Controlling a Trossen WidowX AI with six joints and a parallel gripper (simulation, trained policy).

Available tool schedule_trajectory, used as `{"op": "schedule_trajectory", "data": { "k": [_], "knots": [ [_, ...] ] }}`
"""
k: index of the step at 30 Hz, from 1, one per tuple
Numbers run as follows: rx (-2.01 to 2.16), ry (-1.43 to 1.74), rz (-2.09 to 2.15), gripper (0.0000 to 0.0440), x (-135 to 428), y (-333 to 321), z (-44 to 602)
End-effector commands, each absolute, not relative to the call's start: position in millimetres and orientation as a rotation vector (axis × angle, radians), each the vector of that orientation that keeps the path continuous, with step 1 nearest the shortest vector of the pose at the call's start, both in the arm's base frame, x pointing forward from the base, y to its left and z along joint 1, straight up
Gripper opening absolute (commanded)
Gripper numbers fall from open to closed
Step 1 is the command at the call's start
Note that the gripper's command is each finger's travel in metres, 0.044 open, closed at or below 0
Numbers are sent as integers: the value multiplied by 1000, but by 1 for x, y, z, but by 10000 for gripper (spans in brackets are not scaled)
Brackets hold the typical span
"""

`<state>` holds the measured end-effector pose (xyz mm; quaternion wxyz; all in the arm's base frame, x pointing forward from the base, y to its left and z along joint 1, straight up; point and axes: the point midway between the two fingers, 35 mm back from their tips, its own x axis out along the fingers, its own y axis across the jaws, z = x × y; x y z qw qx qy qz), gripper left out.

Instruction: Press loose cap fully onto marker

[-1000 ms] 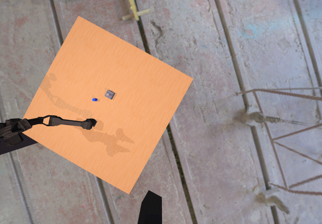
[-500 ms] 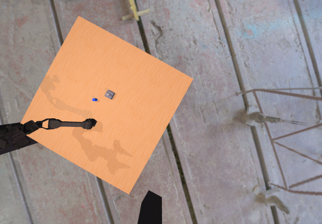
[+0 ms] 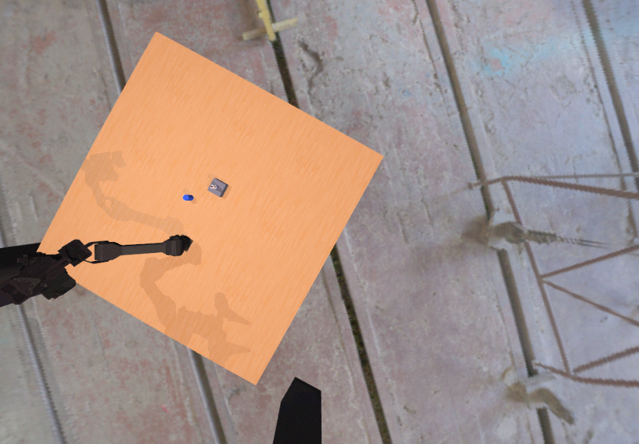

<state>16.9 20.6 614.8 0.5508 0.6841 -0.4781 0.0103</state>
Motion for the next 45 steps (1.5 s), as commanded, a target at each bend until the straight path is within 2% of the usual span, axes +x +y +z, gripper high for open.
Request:
{"op": "schedule_trajectory", "data": {
  "k": [1, 45],
  "knots": [
    [1661, -1083, -4, 315, 26, 9, 609],
    [2015, -551, -242, 315, 112, -55, 536]
  ]
}}
